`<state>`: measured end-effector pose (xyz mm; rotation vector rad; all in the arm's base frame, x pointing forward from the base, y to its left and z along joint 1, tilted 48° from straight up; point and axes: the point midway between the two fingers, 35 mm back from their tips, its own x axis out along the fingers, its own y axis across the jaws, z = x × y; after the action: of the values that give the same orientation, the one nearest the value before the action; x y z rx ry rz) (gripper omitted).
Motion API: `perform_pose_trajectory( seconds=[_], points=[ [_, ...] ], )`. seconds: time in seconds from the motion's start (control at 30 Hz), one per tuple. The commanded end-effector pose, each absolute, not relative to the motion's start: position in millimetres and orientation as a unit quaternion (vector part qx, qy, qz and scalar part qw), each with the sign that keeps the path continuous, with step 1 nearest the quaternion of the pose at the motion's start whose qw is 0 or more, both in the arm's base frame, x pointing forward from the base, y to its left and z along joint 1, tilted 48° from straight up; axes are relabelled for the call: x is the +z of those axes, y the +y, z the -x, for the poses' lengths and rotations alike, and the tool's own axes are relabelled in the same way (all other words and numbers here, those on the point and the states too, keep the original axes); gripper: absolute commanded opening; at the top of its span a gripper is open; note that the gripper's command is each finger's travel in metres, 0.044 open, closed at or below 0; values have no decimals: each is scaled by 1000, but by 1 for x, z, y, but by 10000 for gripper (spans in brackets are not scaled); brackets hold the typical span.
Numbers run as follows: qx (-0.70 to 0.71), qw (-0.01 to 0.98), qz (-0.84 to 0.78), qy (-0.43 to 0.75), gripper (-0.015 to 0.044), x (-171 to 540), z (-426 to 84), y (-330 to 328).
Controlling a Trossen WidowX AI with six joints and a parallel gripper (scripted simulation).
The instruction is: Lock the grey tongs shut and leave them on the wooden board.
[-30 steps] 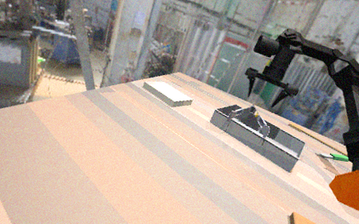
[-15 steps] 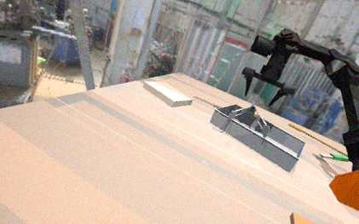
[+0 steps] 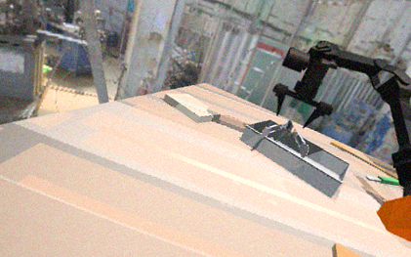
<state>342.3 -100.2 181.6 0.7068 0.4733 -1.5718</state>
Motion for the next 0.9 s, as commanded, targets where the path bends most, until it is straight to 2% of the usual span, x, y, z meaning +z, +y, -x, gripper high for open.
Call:
perform_pose_trajectory(
  seconds=[0.0, 0.87],
  points=[
    [-686, 627, -304, 208, 440, 177, -341, -105],
    [-687, 628, -303, 207, 440, 149, -339, -137]
  ],
)
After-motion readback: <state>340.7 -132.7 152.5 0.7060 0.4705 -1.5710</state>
